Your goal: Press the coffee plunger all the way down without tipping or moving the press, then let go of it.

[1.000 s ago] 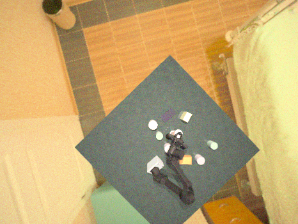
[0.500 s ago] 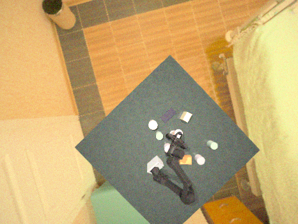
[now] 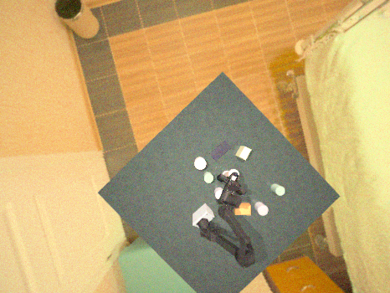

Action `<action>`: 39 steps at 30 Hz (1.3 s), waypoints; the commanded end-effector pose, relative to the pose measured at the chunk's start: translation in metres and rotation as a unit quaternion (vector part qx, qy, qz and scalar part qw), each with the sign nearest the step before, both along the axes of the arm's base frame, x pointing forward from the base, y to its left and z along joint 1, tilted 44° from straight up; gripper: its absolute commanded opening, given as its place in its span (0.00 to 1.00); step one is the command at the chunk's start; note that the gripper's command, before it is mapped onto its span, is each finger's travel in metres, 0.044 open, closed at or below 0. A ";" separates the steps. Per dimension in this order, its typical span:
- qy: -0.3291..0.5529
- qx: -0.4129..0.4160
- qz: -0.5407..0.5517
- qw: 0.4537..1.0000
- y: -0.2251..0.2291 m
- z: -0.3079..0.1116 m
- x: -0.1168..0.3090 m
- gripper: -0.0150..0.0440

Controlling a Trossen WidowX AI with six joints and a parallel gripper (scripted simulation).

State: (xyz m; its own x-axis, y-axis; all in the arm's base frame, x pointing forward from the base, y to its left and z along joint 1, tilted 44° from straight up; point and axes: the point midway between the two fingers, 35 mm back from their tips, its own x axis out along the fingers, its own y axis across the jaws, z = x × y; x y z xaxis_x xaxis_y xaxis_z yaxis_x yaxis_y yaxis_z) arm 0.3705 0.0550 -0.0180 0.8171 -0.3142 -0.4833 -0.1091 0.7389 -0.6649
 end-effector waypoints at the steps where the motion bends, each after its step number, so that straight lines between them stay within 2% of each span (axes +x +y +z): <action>1: 0.000 0.000 0.000 1.000 0.000 0.000 0.000 0.55; 11: 0.000 0.000 0.000 1.000 0.000 0.000 0.000 0.99; 19: -0.001 0.002 0.004 1.000 0.014 0.014 -0.003 1.00; 27: 0.009 -0.004 -0.003 1.000 0.045 0.067 -0.040 1.00; 39: 0.009 -0.004 -0.003 1.000 0.045 0.068 -0.041 1.00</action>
State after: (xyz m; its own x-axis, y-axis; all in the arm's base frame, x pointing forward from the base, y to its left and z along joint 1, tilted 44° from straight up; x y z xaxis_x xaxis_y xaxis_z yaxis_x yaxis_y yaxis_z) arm 0.3302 0.1004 0.0483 0.8062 -0.3198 -0.4977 -0.1230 0.7324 -0.6697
